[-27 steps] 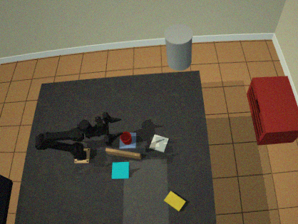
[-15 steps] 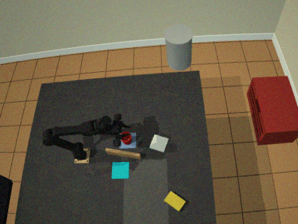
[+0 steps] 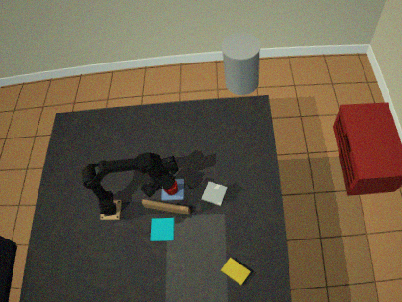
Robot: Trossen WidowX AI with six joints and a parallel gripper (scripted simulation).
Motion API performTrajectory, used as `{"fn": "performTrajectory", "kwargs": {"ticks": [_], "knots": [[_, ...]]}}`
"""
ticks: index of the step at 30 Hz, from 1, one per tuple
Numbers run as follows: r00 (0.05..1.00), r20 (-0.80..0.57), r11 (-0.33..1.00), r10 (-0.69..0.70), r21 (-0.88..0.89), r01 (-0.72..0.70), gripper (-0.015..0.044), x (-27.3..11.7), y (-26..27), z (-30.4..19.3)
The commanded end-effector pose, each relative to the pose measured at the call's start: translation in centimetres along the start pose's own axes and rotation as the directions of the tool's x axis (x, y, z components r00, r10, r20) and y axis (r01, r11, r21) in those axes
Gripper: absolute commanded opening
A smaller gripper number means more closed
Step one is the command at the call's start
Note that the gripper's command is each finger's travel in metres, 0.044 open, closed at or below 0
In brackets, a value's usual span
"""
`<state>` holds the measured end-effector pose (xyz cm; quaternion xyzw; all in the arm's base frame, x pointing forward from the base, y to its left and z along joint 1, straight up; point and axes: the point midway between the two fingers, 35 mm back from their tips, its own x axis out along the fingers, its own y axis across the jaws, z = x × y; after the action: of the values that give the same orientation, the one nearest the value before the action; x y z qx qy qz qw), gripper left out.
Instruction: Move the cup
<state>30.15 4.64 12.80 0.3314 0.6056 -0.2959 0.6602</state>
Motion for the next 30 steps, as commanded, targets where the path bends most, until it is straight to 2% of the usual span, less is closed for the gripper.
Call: {"fn": "performTrajectory", "kwargs": {"ticks": [1,30], "knots": [[0.998,-0.031,0.997,-0.052,0.048,0.053,0.0148,-0.2,-0.3,-0.5],[0.998,-0.031,0.997,-0.052,0.048,0.053,0.0148,3.8,-0.4,-0.6]]}}
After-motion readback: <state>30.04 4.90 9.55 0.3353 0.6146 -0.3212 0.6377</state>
